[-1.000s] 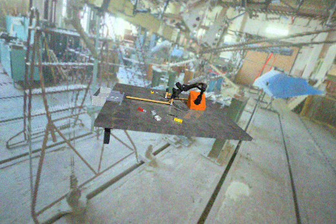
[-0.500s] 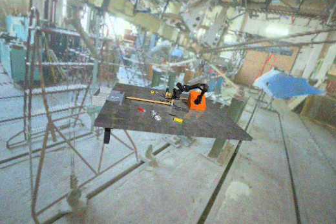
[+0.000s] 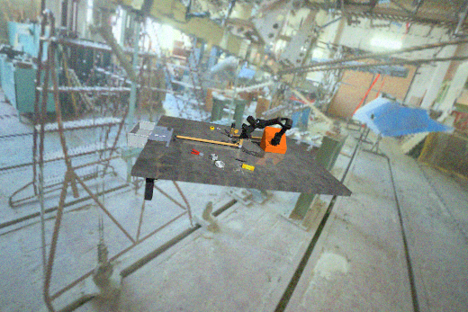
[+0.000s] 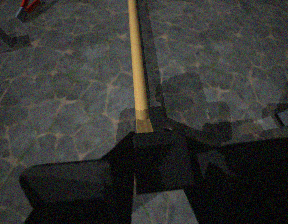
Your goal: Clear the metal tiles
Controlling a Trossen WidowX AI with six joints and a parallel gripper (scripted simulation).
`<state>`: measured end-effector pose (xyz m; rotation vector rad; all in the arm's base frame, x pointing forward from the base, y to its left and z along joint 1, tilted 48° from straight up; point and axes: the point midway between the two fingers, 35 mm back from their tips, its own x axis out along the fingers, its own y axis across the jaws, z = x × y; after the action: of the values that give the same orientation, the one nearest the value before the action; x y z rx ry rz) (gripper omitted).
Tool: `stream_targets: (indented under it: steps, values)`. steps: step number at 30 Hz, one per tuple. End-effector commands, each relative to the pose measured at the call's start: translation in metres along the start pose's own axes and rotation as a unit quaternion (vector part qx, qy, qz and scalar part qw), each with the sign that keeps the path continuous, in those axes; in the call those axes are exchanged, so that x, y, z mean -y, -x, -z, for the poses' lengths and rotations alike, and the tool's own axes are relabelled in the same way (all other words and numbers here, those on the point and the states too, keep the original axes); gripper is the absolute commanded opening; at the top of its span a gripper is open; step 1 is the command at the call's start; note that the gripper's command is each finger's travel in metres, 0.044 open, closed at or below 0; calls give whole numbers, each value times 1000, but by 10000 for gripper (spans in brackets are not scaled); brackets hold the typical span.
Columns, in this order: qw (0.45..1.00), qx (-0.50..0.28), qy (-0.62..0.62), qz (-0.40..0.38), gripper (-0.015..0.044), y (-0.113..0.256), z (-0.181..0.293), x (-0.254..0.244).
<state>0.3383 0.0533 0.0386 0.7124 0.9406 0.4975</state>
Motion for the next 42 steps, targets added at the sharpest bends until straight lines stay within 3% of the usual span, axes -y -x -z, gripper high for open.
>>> stream_targets:
  steps: [1,42]
  values:
    - [1000,5,2,-1,0,2,-2,-5]
    - [1000,5,6,-5,0,-30,-46,-13]
